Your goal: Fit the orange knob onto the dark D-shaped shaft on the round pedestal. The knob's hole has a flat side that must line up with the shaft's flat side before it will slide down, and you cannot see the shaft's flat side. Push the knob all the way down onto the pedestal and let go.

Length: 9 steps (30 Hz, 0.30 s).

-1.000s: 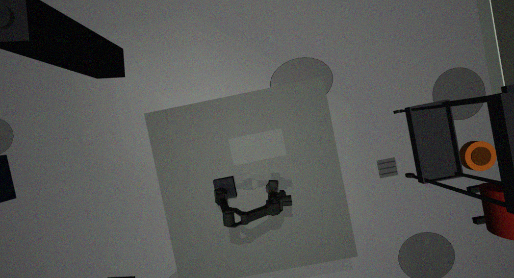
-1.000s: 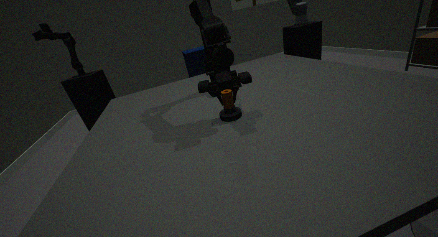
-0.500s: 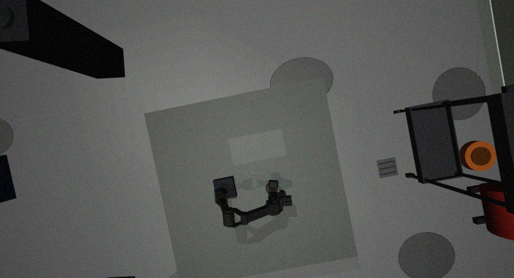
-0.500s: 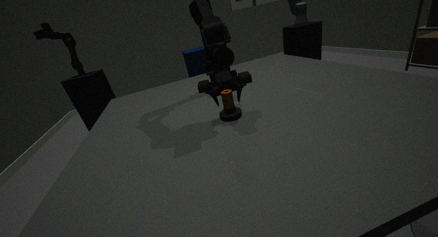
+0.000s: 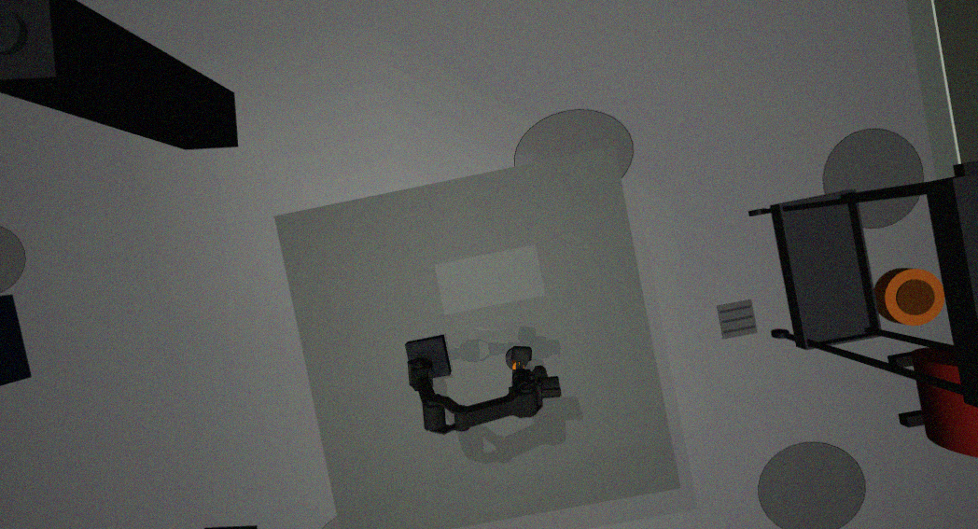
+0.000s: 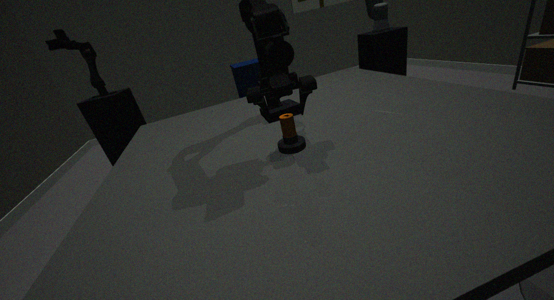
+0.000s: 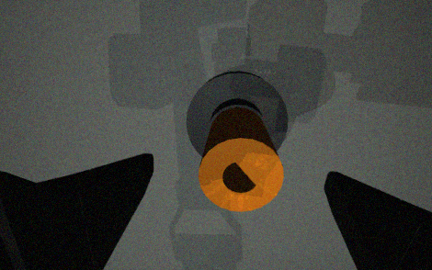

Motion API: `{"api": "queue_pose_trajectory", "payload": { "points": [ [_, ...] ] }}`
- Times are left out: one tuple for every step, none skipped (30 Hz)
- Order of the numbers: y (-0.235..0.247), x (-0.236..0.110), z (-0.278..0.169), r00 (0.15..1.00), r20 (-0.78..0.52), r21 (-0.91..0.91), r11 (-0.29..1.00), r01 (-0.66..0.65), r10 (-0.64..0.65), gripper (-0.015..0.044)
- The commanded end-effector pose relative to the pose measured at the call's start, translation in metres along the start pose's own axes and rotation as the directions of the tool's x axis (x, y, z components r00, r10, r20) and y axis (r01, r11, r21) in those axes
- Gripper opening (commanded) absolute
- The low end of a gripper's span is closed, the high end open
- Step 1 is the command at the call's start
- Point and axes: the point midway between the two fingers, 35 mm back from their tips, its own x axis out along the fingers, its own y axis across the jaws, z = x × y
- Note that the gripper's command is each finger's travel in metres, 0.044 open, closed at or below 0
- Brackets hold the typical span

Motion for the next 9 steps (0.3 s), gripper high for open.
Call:
{"api": "queue_pose_trajectory", "payload": {
  "points": [
    [-0.0004,-0.0491,-0.0026,1.0,0.023,0.005,1.0,-0.004,0.003,0.044],
    [-0.0004,-0.0513,-0.003,1.0,0.023,0.005,1.0,-0.004,0.003,0.044],
    [-0.0003,-0.0514,-0.0009,1.0,0.023,0.005,1.0,-0.004,0.003,0.044],
    [-0.0001,-0.0514,0.0004,1.0,0.023,0.005,1.0,-0.004,0.004,0.044],
    [-0.0001,-0.0514,0.0004,1.0,0.023,0.005,1.0,-0.004,0.004,0.044],
    [-0.0001,-0.0514,0.0004,1.0,0.023,0.005,1.0,-0.004,0.004,0.044],
    [-0.0001,-0.0514,0.0004,1.0,0.023,0.005,1.0,-0.004,0.004,0.044],
    [-0.0001,-0.0514,0.0004,1.0,0.023,0.005,1.0,-0.004,0.004,0.044],
    [-0.0001,-0.0514,0.0004,1.0,0.023,0.005,1.0,-0.004,0.004,0.044]
  ]
}}
